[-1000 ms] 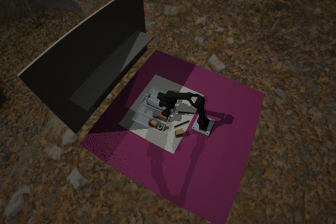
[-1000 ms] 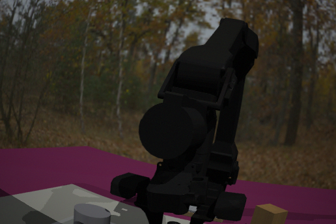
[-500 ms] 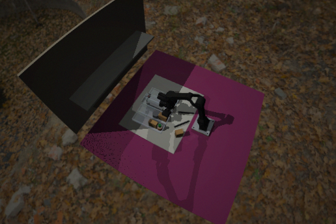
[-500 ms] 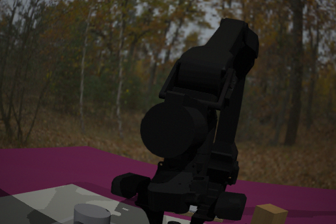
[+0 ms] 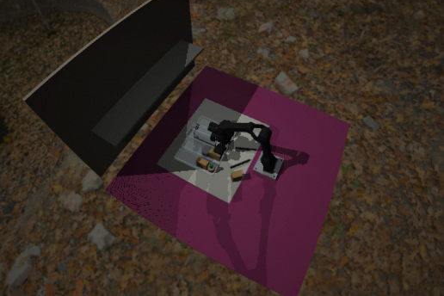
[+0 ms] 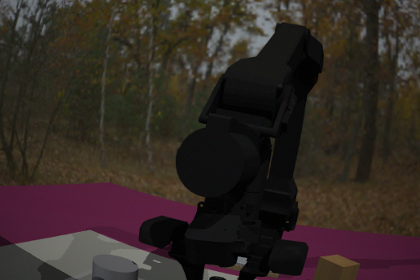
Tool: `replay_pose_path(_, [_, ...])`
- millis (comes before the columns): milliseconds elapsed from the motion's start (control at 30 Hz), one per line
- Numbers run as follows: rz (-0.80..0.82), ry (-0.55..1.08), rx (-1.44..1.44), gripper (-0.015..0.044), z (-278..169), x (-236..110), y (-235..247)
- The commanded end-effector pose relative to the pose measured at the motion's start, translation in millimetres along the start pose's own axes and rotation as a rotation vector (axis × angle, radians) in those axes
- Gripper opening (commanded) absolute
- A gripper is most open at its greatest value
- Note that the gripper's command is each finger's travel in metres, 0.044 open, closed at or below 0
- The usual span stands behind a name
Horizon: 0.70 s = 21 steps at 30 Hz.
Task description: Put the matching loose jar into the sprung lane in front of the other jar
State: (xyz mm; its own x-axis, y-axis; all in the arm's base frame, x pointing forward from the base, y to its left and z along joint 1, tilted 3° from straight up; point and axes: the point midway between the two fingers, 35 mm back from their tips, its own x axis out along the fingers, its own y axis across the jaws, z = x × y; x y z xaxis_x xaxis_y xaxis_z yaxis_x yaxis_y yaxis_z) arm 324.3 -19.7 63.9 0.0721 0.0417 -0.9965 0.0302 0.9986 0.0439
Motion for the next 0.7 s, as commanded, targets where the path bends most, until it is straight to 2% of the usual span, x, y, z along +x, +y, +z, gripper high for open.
replay_pose_path(0, [-0.001, 0.001, 0.004, 0.0286, -0.1, -0.1, 0.0])
replay_pose_path(333, [-0.001, 0.001, 0.004, 0.0286, 0.3, -19.5, 0.2])
replay_pose_path(667, [-0.001, 0.003, 0.004, 0.0286, -15.2, -21.9, 0.1])
